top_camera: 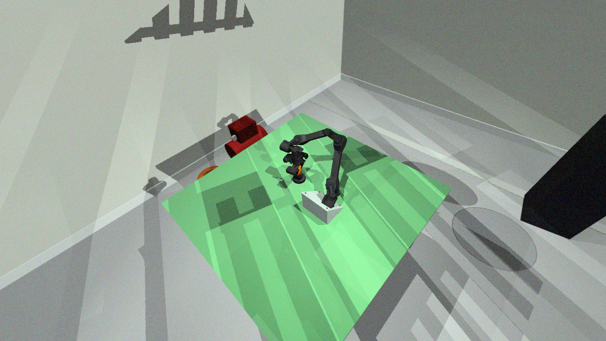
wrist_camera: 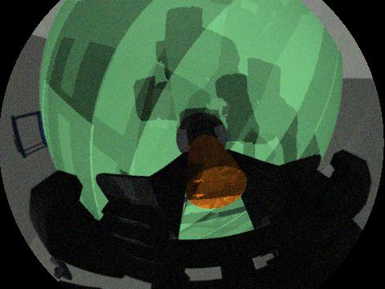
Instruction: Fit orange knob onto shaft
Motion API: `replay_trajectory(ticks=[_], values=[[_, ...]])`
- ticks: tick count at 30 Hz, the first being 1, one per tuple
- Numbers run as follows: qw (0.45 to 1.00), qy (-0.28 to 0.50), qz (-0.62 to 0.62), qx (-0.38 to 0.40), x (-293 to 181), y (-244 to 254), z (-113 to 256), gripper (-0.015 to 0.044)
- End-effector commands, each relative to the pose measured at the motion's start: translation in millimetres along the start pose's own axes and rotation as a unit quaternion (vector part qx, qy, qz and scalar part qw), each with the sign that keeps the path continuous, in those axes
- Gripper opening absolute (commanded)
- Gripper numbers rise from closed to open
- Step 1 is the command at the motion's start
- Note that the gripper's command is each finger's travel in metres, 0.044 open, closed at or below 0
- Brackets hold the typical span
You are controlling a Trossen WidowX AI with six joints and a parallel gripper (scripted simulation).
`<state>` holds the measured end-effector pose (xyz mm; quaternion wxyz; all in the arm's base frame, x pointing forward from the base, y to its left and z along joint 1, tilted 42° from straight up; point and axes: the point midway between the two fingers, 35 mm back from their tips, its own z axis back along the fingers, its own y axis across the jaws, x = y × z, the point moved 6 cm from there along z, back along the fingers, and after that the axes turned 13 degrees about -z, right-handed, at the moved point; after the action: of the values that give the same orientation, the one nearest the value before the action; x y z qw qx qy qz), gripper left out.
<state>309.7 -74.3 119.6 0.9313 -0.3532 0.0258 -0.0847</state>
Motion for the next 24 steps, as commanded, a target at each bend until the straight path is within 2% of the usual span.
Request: replay_trajectory(ticks=[1,24], values=[[1.000,0.000,-0.002,0.000,0.1,-0.4,0.3,0.0000],[1.000,0.000,-0.002,0.000,2.6,0.1,-2.2,0.0000]])
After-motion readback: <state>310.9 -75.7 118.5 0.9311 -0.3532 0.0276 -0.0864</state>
